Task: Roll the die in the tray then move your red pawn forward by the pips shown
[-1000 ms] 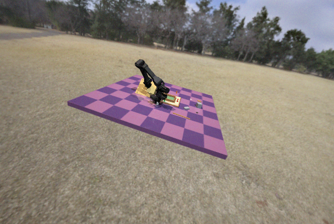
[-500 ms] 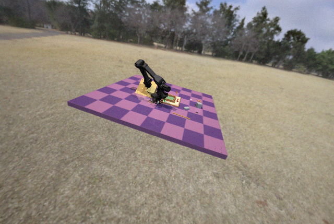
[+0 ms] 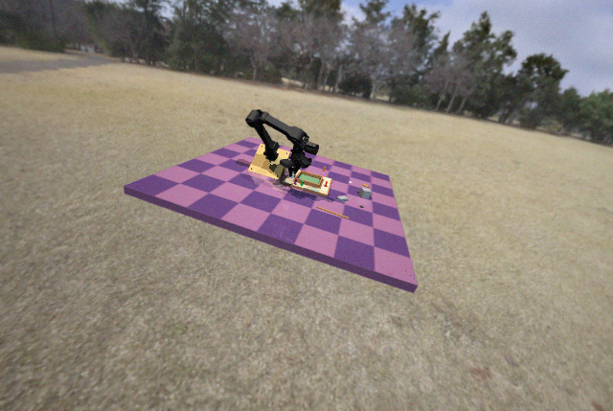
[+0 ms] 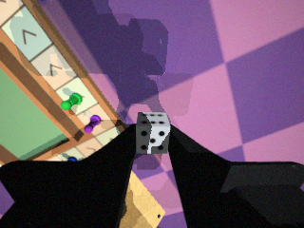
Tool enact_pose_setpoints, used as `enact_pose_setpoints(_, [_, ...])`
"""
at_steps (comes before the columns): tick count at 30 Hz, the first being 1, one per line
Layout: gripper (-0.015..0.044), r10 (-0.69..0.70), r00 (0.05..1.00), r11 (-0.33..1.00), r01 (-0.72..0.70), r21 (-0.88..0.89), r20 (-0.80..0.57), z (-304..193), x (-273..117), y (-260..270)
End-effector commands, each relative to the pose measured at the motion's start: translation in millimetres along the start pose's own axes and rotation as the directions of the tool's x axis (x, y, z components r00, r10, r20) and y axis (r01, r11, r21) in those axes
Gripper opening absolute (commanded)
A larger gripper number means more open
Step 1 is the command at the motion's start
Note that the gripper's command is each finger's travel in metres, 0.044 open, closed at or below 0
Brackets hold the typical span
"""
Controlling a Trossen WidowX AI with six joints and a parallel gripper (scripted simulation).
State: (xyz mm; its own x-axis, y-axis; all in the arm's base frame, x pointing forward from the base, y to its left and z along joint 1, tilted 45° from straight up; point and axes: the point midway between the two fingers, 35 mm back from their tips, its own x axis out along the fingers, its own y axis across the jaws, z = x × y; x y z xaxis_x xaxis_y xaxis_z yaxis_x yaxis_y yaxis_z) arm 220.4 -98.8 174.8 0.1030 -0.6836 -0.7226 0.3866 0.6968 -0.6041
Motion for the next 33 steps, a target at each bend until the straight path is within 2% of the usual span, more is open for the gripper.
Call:
enact_pose_setpoints(1, [0.0,-0.011,1.0,1.0,0.011,0.005,0.011,-1.4,-21.3,-4.3])
enact_pose_setpoints(9, [0.0,-0.015,1.0,1.0,0.016,-0.017,0.015,-3.0,-32.8,-4.2])
enact_pose_setpoints(18, [0.0,-0.002,1.0,0.952,0.006,-0.306,0.013,3.9,-27.4,29.9])
enact_pose_setpoints(25, [0.0,0.005,1.0,0.85,0.002,-0.526,0.01,6.5,-22.8,57.8])
enact_pose_setpoints(33, [0.0,0.012,1.0,0.675,-0.005,-0.737,0.004,4.6,-17.5,90.0])
